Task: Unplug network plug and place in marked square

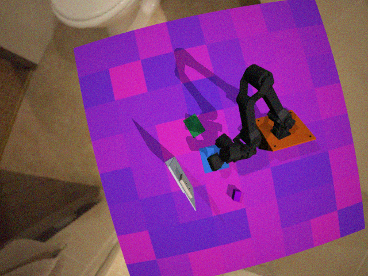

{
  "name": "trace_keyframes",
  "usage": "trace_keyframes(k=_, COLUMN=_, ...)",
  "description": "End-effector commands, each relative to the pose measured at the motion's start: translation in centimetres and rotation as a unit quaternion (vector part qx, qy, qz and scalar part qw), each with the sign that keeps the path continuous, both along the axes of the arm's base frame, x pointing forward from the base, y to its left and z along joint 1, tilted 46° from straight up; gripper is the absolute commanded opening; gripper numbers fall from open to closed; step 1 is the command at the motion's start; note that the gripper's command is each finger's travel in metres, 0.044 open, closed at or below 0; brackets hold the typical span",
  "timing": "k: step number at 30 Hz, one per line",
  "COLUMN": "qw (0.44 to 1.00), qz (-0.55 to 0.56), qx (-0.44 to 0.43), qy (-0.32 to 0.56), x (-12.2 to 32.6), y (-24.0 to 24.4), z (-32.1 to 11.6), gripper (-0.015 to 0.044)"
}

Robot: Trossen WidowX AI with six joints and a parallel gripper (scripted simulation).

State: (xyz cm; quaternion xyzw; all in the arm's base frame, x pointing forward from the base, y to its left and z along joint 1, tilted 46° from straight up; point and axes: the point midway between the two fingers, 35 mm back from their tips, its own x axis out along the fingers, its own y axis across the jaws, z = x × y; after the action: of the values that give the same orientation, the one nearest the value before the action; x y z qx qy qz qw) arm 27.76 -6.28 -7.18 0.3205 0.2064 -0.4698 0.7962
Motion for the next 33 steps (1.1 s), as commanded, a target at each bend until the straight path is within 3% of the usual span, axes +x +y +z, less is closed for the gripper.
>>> trace_keyframes(k=1, qw=1.0, qz=-0.002, qx=0.001, qy=-0.002, x=-0.1, y=0.2, z=0.2, gripper=0.0156)
trace_keyframes(k=33, qw=1.0, qz=0.0, qx=0.004, qy=0.002, x=-0.9, y=2.5, z=1.9, gripper=0.0156)
